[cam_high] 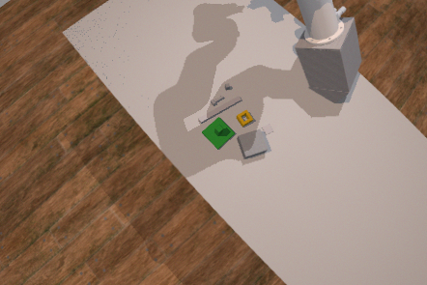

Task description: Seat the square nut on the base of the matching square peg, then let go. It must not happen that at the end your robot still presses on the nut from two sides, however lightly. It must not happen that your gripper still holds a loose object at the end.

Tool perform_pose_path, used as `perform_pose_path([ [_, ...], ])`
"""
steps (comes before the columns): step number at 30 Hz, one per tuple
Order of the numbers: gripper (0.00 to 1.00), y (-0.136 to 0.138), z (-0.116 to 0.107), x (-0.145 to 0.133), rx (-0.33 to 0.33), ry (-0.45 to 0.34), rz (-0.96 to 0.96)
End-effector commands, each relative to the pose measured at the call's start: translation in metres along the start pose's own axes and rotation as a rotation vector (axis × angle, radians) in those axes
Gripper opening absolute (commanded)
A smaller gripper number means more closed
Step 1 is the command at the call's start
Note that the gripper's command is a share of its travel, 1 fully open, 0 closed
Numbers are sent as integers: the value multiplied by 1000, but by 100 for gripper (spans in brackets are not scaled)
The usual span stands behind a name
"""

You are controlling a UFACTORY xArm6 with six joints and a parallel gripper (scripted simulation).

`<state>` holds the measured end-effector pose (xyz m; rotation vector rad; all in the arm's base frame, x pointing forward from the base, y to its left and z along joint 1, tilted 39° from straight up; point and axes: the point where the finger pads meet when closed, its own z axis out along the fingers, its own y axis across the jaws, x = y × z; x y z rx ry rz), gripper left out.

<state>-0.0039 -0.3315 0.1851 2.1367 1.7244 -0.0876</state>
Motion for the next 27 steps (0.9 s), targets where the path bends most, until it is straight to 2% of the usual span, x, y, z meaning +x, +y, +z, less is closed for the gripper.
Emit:
perform_pose_path([
  [1, 60, 7, 5, 3, 13, 23, -78],
  [9, 60, 42, 34, 29, 66, 145, -494],
  [16, 60, 83, 66, 67, 93, 233, -860],
  [18, 60, 83, 66, 67, 93, 233, -860],
  [19, 60, 90, 71, 73, 104, 269, -1014],
  [27, 60, 144, 106, 137, 115, 340, -1413],
])
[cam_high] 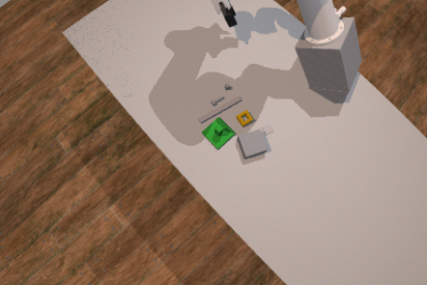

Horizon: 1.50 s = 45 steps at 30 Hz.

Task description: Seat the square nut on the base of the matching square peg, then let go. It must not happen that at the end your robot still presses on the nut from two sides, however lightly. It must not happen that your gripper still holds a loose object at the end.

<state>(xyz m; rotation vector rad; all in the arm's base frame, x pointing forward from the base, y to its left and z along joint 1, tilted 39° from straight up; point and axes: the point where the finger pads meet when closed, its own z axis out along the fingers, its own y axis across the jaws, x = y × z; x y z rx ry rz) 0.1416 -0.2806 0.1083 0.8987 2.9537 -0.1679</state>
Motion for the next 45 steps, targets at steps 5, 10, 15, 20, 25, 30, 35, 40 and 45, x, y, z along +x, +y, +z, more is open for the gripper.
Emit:
perform_pose_path([
  [5, 60, 93, 39, -42, 50, 90, -480],
  [10, 60, 132, 51, -50, 71, 124, -732],
  [15, 60, 191, 67, -53, 99, 155, -979],
  [20, 60, 246, 81, -46, 132, 189, -1239],
  [25, 60, 275, 89, -39, 155, 210, -1394],
  [30, 60, 310, 98, -26, 216, 262, -1734],
  [35, 60, 332, 104, -15, 276, 309, -1999],
  [40, 60, 342, 107, -10, 344, 365, -2262],
  [45, 60, 344, 108, -9, 409, 422, -2487],
])
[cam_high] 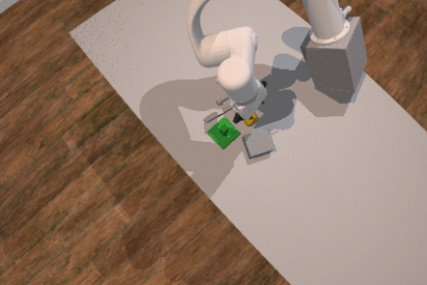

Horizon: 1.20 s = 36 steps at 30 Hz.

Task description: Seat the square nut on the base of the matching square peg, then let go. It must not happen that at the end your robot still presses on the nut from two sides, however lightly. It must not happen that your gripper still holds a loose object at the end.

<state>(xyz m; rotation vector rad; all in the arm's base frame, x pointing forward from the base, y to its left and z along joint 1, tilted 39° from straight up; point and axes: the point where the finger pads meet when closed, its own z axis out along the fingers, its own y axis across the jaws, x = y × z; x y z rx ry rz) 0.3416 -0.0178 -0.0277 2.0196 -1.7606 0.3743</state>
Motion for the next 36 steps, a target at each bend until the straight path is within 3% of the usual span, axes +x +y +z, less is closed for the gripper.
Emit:
perform_pose_path([
  [1, 60, -1, -1, -4, 31, 71, -268],
  [12, 60, -1, -1, -4, 91, 231, -833],
  [14, 60, -1, -1, -4, 91, 231, -833],
  [15, 60, -1, -1, -4, 105, 270, -983],
  [20, 60, -2, 0, -4, 130, 323, -1211],
  [36, 60, -11, 22, 1, 130, 331, -1234],
])
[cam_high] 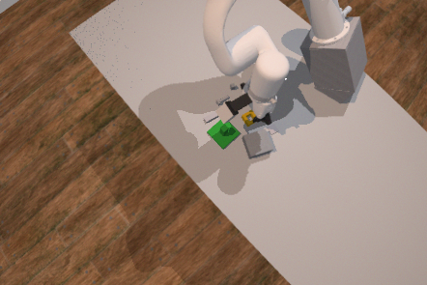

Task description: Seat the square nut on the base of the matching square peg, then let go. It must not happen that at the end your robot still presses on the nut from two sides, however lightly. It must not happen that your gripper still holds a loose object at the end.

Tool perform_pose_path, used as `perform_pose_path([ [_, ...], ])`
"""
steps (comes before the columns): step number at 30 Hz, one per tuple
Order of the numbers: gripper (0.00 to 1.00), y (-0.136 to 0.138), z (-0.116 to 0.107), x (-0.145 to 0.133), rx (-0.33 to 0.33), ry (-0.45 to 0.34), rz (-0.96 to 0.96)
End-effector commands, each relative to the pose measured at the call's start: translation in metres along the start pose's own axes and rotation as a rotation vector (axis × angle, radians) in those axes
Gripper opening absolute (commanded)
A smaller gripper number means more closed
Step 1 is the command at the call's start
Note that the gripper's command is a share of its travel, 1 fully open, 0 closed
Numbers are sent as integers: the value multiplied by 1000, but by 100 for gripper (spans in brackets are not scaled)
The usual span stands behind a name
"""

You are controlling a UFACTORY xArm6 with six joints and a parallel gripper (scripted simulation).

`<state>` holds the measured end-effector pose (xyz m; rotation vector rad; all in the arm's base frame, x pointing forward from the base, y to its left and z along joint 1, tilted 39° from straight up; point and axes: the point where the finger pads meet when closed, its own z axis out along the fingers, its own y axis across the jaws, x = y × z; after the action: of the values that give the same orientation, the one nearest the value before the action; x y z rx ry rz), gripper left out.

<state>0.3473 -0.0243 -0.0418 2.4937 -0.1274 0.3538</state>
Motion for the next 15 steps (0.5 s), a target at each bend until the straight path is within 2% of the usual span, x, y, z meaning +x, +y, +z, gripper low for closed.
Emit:
perform_pose_path([
  [1, 60, -1, 10, 1, 0, 2, 0],
  [15, 60, -1, 44, 0, 2, -1, 0],
])
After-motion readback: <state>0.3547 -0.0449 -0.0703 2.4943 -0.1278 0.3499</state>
